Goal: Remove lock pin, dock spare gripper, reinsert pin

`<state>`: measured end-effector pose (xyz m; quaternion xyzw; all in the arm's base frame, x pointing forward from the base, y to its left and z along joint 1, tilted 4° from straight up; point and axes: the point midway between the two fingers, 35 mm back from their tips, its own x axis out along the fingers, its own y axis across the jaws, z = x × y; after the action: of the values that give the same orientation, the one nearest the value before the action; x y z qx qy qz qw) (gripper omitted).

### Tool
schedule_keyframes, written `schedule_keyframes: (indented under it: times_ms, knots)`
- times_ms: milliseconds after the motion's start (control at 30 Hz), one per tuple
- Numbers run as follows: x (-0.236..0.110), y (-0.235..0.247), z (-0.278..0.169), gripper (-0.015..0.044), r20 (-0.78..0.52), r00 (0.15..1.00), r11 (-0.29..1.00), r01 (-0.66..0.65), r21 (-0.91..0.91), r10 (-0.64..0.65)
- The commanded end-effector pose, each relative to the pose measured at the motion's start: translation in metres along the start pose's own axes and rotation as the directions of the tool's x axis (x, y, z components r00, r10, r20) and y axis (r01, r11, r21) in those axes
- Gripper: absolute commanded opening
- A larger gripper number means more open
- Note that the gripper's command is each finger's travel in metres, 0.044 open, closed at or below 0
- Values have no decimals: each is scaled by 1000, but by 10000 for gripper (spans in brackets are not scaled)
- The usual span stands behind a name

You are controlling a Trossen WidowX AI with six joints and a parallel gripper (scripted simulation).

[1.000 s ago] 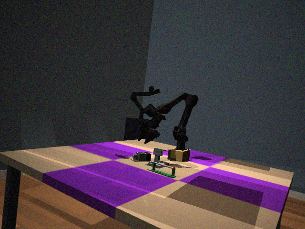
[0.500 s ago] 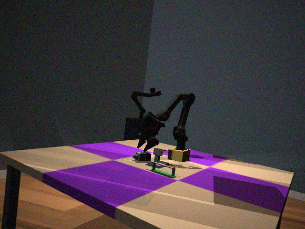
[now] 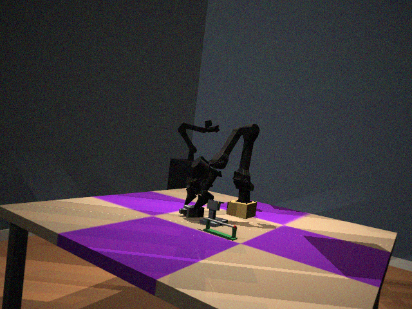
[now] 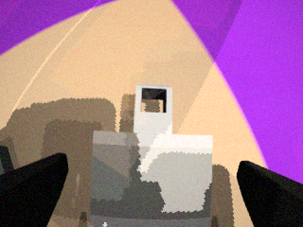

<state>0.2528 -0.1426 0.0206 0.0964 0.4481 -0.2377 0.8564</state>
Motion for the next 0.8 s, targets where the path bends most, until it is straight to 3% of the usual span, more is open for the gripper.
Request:
schedule_keyframes:
  times_ms: [0, 700, 767]
  knots:
    - [7, 1, -9, 440, -15, 1000, 1000, -6, -5, 6]
    - [23, 1, -22, 440, -16, 1000, 1000, -6, -5, 6]
    - [23, 1, -22, 387, -16, 1000, 1000, -6, -5, 6]
